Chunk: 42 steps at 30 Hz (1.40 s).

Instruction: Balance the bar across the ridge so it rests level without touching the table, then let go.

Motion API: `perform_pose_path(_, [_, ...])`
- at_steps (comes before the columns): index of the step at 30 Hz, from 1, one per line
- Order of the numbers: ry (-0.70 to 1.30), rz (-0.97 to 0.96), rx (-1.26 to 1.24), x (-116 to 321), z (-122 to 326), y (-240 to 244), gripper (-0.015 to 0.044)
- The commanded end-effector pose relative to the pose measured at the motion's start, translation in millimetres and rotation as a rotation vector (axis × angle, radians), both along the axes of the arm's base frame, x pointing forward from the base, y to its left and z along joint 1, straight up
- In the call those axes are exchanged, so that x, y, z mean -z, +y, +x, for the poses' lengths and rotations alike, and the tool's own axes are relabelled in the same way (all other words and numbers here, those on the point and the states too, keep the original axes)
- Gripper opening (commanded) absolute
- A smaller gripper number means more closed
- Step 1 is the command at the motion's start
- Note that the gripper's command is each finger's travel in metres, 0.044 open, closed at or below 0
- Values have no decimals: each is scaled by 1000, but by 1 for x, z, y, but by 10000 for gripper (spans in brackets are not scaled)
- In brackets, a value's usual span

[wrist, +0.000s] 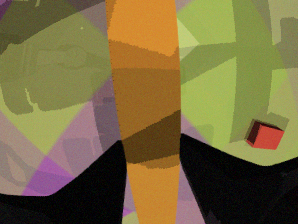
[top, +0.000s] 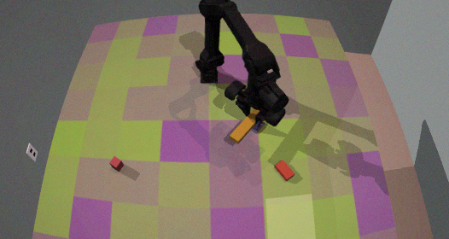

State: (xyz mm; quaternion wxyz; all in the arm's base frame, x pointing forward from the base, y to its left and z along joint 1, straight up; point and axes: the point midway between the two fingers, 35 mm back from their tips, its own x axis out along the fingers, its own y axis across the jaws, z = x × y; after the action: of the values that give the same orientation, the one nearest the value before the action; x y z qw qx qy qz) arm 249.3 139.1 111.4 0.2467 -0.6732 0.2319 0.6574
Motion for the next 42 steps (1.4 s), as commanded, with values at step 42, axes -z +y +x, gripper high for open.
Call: perform_pose_path(42, [0, 0, 0, 0, 0, 0, 168])
